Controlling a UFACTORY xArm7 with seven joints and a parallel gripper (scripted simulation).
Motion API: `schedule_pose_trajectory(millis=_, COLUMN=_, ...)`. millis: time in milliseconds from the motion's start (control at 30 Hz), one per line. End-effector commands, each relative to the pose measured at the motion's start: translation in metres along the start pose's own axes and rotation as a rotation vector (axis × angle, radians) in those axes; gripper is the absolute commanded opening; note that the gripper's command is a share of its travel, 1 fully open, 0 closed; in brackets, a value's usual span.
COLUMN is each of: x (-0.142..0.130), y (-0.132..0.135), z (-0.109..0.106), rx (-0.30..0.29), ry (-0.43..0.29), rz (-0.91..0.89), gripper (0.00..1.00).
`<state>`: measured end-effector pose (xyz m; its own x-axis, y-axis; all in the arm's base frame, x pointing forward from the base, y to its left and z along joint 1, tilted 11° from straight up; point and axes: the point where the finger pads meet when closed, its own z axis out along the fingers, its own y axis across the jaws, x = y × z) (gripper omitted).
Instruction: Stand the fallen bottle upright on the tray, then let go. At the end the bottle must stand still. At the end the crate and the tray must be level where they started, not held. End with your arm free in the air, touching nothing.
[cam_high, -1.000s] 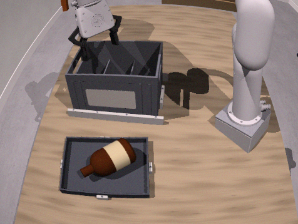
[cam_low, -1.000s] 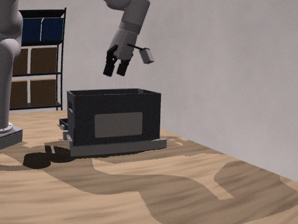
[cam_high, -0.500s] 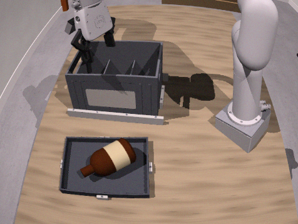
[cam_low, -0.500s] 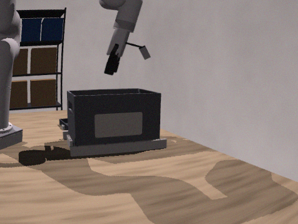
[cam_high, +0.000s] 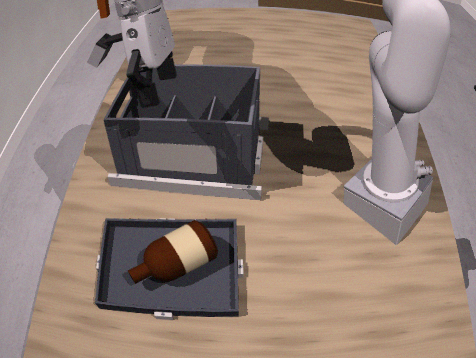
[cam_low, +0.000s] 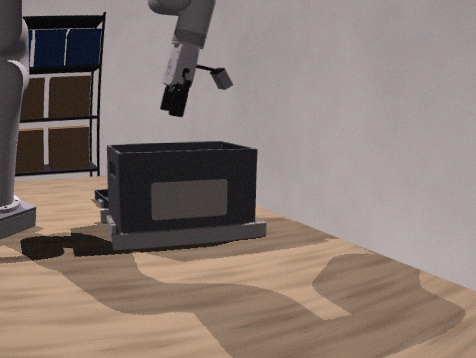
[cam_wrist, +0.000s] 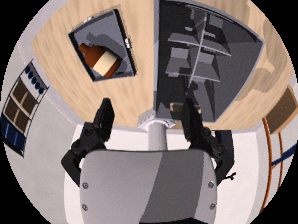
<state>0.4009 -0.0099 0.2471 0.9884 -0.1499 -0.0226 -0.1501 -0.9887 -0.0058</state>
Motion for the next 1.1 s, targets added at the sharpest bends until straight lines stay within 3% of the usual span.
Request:
schedule_pose_trajectory(millis=0, x=0.001, y=-0.018, z=0.001, rx=-0.023, ry=0.024, rz=-0.171, gripper=1.0)
schedule_pose_trajectory(millis=233, x=0.012, y=-0.056, z=0.016, rx=-0.082, ry=0.04, rz=-0.301, gripper=1.0)
schedule_pose_trajectory(millis=267, x=0.016, y=-0.075, z=0.024, rx=-0.105, ry=0.048, rz=-0.361, gripper=1.0)
schedule_pose_trajectory(millis=367, x=0.018, y=-0.091, z=0.03, rx=-0.122, ry=0.056, rz=-0.408, gripper=1.0)
schedule_pose_trajectory(millis=433, x=0.019, y=-0.119, z=0.04, rx=-0.145, ry=0.069, rz=-0.489, gripper=1.0)
schedule_pose_trajectory(millis=533, x=0.019, y=-0.124, z=0.042, rx=-0.148, ry=0.072, rz=-0.503, gripper=1.0)
schedule_pose_trajectory(millis=567, x=0.018, y=-0.152, z=0.052, rx=-0.165, ry=0.086, rz=-0.582, gripper=1.0)
schedule_pose_trajectory(millis=700, x=0.015, y=-0.175, z=0.06, rx=-0.174, ry=0.098, rz=-0.645, gripper=1.0)
schedule_pose_trajectory(millis=800, x=0.008, y=-0.209, z=0.073, rx=-0.182, ry=0.116, rz=-0.738, gripper=1.0)
schedule_pose_trajectory(millis=1067, x=0.007, y=-0.212, z=0.074, rx=-0.183, ry=0.117, rz=-0.746, gripper=1.0)
